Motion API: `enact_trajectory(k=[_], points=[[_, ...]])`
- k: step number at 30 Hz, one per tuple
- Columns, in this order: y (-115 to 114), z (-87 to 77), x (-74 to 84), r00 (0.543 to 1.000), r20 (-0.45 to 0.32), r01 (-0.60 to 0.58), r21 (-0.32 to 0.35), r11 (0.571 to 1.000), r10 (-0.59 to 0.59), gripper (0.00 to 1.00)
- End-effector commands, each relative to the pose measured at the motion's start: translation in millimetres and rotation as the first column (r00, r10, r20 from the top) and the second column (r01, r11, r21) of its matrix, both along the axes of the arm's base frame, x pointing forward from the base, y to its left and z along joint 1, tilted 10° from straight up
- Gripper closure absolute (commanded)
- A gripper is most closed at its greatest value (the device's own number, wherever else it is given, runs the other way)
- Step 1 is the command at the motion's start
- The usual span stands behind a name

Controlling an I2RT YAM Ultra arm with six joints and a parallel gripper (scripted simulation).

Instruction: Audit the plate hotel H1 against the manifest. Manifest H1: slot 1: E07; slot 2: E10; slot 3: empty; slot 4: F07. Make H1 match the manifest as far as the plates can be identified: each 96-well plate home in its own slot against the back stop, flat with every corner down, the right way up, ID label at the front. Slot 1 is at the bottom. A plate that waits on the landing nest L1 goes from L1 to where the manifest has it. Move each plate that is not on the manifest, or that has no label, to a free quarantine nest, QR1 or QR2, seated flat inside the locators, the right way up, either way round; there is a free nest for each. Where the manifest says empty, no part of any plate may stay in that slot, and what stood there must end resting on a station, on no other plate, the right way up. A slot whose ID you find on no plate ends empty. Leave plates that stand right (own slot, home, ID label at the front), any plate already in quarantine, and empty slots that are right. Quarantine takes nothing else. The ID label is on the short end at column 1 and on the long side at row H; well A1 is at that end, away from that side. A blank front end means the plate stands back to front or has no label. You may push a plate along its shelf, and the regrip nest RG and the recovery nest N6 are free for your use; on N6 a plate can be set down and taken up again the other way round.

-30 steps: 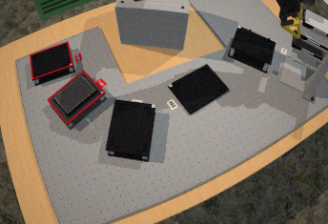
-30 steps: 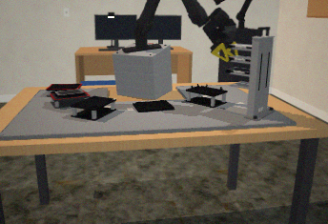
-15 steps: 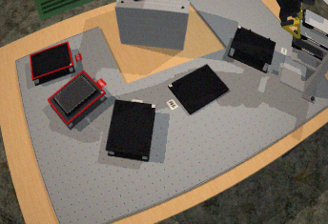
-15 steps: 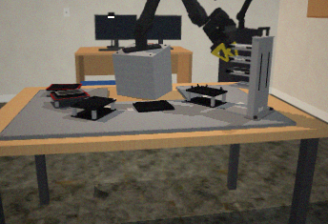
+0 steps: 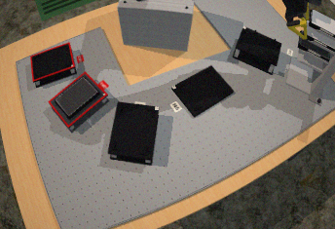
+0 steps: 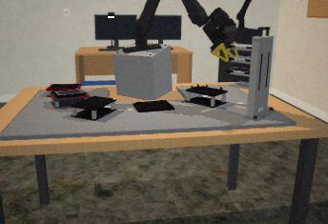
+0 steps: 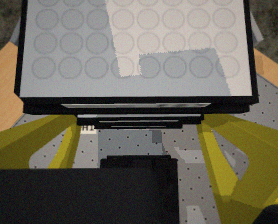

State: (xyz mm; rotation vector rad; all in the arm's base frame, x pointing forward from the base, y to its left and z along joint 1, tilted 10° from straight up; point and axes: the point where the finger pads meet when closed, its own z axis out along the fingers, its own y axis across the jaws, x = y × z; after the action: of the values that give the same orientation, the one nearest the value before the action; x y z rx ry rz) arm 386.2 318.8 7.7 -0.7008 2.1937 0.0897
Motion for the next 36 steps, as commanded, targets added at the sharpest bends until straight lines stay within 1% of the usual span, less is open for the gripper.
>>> enact_trajectory(k=[1, 19, 20, 21, 22, 36], points=[[12.8, 26.9, 6.1, 0.999, 0.041, -0.014, 0.034, 0.999, 0.013, 0.14], [12.8, 26.9, 6.1, 0.999, 0.041, -0.014, 0.034, 0.999, 0.013, 0.14], [13.0, 26.8, 4.2, 0.999, 0.041, -0.015, 0.034, 0.999, 0.014, 0.14], [7.1, 18.0, -2.6, 1.000, 0.026, -0.014, 0.020, 1.000, 0.014, 0.14], [3.5, 13.9, -6.1, 1.000, 0.023, -0.013, 0.016, 1.000, 0.012, 0.14], [-4.5, 14.2, -18.4, 1.000, 0.028, -0.007, 0.026, 1.000, 0.006, 0.14]])
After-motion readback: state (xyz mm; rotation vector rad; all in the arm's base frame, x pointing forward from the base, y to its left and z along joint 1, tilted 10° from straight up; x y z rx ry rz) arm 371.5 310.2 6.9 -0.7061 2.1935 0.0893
